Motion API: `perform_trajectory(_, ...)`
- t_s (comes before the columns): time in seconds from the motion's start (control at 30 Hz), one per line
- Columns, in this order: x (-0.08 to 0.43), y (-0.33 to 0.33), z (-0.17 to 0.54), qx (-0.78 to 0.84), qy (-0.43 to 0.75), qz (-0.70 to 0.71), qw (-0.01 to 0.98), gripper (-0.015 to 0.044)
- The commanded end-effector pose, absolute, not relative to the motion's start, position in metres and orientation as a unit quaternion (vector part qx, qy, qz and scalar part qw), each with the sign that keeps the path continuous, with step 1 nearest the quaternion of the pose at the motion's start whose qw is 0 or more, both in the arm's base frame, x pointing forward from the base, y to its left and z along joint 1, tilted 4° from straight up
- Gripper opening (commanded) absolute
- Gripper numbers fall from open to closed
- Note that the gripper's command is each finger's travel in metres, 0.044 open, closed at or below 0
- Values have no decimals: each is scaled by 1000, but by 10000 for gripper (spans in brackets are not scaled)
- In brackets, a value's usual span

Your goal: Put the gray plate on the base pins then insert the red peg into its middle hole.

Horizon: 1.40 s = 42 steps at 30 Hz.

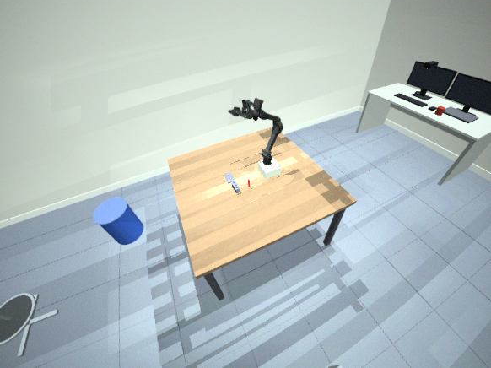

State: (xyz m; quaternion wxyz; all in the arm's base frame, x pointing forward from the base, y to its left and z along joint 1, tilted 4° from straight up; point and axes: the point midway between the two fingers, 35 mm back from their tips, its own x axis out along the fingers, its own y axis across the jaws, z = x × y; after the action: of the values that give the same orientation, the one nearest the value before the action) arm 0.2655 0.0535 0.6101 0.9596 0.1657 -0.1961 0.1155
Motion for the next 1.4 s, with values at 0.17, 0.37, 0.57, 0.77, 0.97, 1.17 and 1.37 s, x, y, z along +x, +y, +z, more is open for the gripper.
perform_trajectory(0.17, 343, 76, 517, 275, -5, 107, 955, 440)
perform_trajectory(0.37, 387, 87, 427, 363, 154, 53, 918, 440)
perform_trajectory(0.57, 408, 93, 327, 442, 305, -46, 842, 440)
perform_trajectory(0.77, 402, 93, 230, 497, 429, -186, 731, 440)
perform_trajectory(0.97, 371, 87, 146, 516, 508, -357, 591, 440)
perform_trajectory(1.17, 348, 87, 108, 506, 527, -459, 506, 440)
perform_trajectory(1.37, 349, 89, 98, 506, 527, -459, 506, 440)
